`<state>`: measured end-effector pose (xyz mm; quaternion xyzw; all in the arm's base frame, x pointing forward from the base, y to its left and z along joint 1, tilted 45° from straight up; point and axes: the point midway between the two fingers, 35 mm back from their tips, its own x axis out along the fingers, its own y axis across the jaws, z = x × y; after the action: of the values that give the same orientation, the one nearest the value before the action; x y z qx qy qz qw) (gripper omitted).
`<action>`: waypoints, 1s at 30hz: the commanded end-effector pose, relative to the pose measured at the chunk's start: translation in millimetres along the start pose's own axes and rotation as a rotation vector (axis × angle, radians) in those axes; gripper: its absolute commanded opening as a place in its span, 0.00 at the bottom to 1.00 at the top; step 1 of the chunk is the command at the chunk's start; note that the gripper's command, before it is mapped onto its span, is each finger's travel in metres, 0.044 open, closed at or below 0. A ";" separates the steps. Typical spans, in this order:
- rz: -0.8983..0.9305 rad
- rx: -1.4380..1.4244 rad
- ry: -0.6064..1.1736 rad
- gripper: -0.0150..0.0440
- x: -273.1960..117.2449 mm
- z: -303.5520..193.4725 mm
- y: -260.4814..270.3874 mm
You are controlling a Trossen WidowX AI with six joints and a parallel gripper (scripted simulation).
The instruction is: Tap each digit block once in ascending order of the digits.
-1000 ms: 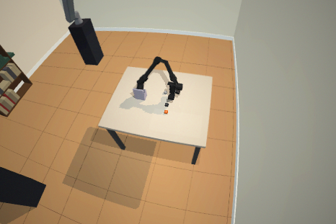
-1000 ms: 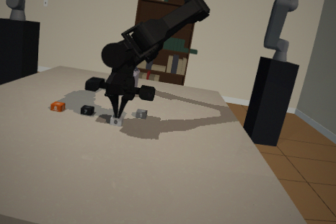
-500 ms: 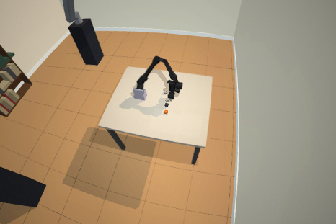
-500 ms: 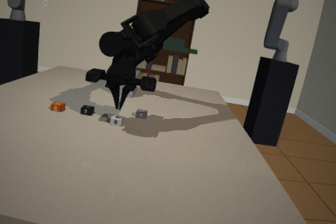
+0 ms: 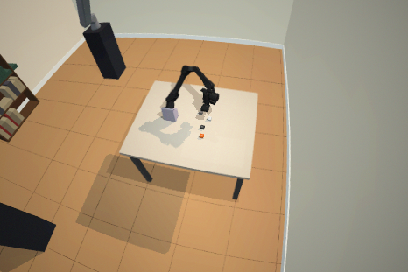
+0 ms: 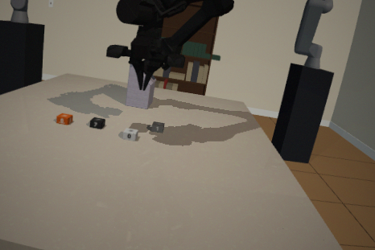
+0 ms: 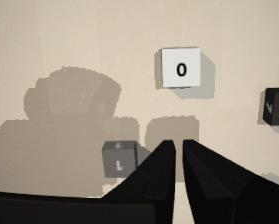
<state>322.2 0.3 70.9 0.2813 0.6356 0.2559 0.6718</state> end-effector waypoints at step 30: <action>0.003 -0.003 0.003 0.29 92.7 -81.7 44.3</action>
<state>247.8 97.2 37.7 0.2789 0.6340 0.2580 0.6736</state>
